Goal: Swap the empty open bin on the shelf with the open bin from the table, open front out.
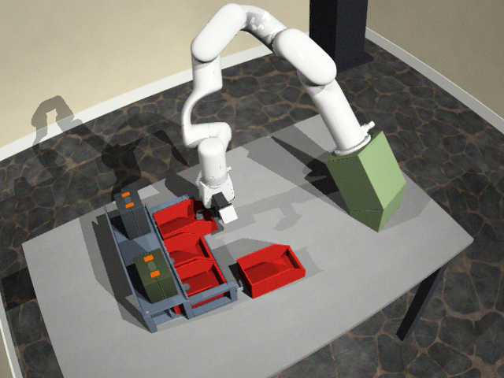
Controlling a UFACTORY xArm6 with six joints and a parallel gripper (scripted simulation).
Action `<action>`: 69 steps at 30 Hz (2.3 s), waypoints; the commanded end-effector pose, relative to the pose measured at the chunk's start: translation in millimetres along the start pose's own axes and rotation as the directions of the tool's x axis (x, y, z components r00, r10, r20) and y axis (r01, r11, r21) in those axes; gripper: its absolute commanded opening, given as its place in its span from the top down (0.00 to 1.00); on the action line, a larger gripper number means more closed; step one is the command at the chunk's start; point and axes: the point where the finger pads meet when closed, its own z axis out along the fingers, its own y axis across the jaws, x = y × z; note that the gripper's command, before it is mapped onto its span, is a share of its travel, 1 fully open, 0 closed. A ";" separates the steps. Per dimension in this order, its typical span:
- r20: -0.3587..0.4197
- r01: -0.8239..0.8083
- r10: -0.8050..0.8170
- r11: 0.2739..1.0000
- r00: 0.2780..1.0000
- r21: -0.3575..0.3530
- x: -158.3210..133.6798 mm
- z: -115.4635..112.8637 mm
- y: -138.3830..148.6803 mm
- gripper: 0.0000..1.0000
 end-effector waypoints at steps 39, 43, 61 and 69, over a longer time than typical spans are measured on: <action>0.000 0.000 0.000 1.000 1.000 -0.002 -0.1 -1.1 10.7 1.00; 0.000 0.000 0.000 1.000 1.000 -0.002 -0.1 -1.4 16.9 1.00; 0.000 0.000 0.000 1.000 1.000 -0.002 -0.1 -1.5 19.3 1.00; 0.000 0.000 0.000 1.000 1.000 -0.002 -0.1 -1.5 19.9 1.00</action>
